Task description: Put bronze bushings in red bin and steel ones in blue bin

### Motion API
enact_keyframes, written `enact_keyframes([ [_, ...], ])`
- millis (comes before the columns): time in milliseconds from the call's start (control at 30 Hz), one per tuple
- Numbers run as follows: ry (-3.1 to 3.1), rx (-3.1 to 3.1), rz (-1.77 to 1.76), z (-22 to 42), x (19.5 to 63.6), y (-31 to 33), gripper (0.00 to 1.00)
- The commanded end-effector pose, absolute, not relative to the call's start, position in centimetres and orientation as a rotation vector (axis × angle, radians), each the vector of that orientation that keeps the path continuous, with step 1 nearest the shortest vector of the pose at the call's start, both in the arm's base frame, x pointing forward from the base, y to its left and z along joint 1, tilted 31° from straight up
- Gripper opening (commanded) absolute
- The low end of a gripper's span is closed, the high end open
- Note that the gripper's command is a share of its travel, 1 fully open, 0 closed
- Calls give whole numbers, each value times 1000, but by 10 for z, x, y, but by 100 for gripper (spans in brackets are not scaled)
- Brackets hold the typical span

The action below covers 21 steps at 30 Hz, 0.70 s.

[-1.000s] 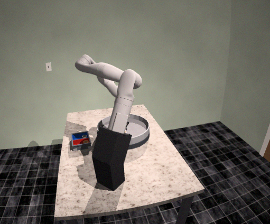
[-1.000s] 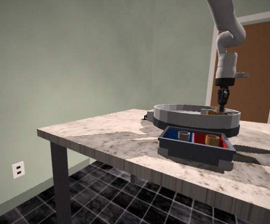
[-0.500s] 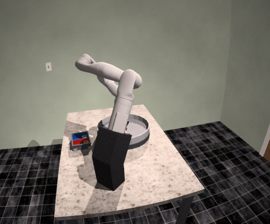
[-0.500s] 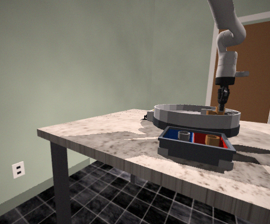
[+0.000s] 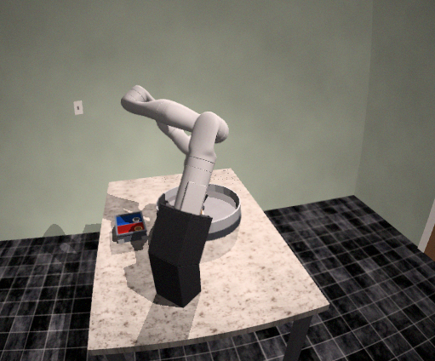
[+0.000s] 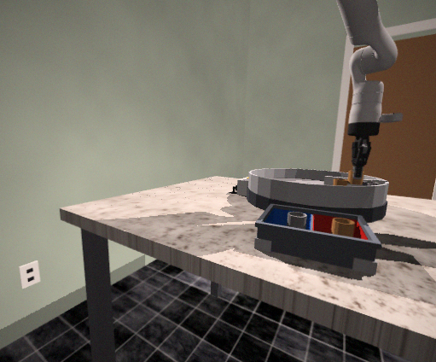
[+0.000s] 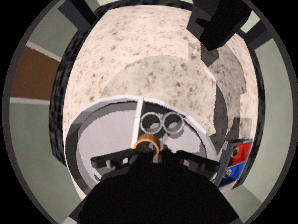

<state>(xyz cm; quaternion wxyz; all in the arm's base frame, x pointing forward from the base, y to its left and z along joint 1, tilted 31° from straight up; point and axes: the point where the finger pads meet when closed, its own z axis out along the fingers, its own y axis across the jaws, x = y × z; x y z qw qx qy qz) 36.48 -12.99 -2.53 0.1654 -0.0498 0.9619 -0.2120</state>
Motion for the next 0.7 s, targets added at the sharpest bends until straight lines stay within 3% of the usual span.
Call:
enact_keyframes([
  [0, 2738, -141, -604, -25, 365, -130, 0],
  [667, 2738, -141, -604, -19, 363, -127, 0],
])
